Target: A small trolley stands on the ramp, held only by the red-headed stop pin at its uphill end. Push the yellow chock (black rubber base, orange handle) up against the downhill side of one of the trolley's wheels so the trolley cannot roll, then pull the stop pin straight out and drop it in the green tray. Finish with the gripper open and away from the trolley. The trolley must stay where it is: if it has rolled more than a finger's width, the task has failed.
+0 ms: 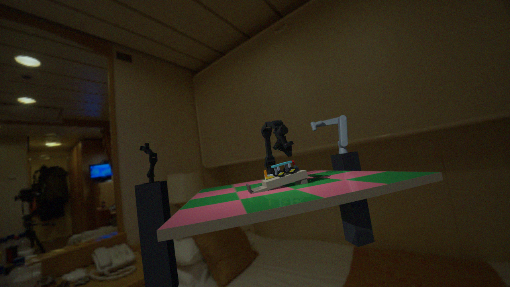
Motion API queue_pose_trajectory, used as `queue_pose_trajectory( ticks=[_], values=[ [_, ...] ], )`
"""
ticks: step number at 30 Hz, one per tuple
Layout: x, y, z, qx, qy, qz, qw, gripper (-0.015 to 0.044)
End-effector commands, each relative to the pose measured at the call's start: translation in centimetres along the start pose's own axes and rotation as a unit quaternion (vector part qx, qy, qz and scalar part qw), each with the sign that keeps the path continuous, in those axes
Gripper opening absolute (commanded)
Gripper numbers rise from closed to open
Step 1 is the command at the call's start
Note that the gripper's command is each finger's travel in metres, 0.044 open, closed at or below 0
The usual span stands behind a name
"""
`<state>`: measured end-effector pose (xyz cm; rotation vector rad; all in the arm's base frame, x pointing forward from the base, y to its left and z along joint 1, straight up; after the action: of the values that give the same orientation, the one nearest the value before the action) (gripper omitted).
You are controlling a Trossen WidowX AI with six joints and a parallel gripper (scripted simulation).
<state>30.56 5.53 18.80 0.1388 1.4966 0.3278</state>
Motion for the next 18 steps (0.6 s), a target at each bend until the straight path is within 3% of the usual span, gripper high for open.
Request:
queue_pose_trajectory(
  ticks=[1,18],
  values=[
    [0.0,0.3,-0.1,0.011,0.003,0.003,1.0,0.019],
    [2.4,0.3,-0.1,0.011,0.003,0.003,1.0,0.019]
  ],
)
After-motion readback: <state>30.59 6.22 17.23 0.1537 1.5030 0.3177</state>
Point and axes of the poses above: the point midway between the two fingers, 35 mm back from their tips, its own x axis out along the fingers, its own z axis across the jaws, y = z × x, the point moved 3 cm from there along -x, back along the fingers, and after that the axes turned 7 degrees about -x, right-handed, at the moved point
